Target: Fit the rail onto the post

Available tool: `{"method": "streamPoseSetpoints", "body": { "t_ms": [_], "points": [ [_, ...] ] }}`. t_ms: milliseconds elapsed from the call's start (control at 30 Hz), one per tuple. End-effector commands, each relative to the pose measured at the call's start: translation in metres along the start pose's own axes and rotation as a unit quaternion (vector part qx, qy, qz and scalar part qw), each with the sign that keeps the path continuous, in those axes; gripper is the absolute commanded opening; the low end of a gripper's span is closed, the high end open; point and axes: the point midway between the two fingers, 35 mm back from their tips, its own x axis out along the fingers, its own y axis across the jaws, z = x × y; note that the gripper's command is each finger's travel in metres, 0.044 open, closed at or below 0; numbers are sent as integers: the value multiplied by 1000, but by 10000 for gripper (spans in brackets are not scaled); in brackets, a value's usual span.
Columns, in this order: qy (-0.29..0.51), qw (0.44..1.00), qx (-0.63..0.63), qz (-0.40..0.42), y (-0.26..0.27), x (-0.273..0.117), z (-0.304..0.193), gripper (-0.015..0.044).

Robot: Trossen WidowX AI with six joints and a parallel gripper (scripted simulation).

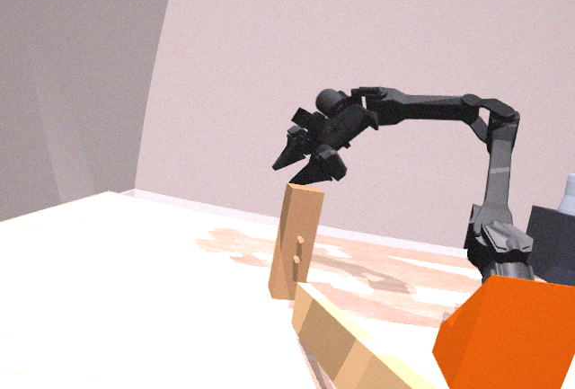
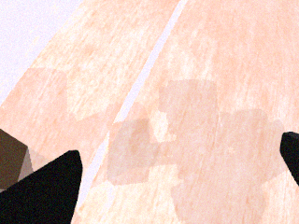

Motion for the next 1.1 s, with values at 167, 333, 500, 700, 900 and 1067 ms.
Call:
{"method": "streamPoseSetpoints", "body": {
  "t_ms": [167,333,500,700,900,1067],
  "points": [
    [-26,990,-136,18,41,25,75,440],
    [-22,980,-194,40,75,39,112,440],
    [5,960,-252,120,143,57,129,440],
    [76,901,-365,222,238,70,119,440],
    [166,800,-499,288,320,62,86,440],
    [205,749,-554,300,345,55,69,440]
  ]
}}
